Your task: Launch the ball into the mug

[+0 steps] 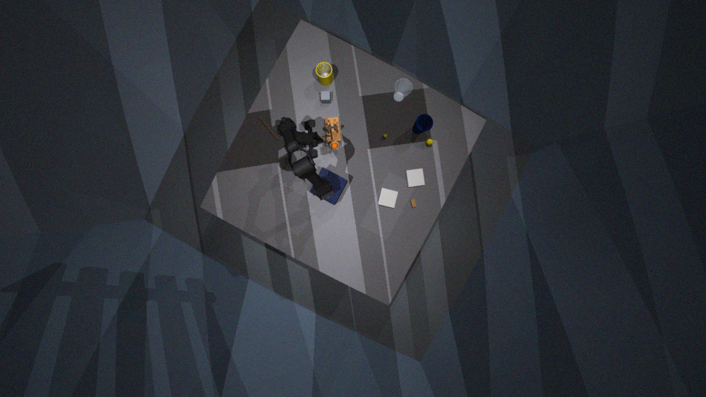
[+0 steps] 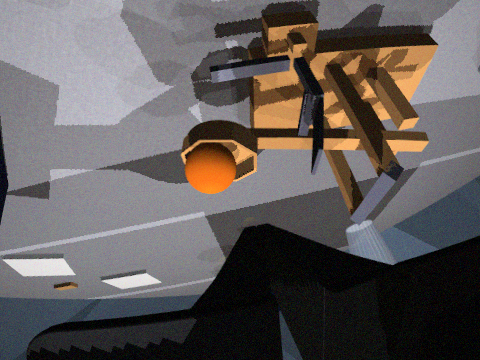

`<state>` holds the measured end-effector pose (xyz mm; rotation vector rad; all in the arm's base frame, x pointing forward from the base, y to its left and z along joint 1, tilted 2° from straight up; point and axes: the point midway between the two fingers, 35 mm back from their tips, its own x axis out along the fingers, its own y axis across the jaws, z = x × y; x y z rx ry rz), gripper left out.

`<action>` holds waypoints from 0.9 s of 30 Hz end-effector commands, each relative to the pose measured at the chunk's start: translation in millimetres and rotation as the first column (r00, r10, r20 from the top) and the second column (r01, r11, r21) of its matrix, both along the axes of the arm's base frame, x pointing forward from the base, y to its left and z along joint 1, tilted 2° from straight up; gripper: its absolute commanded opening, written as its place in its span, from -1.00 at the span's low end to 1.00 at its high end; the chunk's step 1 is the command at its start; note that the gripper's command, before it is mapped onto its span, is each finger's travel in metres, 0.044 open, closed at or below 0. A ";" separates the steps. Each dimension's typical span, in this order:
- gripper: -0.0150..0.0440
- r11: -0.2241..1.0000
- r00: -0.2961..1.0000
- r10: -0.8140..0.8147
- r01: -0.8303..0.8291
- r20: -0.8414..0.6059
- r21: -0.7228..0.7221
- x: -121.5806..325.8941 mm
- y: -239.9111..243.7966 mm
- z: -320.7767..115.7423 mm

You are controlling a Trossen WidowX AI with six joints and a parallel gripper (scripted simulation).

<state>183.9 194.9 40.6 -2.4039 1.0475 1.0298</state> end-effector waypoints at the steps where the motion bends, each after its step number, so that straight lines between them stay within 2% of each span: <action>1: -0.49 0.999 0.999 0.040 -0.040 0.006 -0.034 -2.2 -6.4 2.9; 27: -0.49 0.999 0.999 0.040 -0.040 0.006 -0.034 0.5 -3.6 -33.9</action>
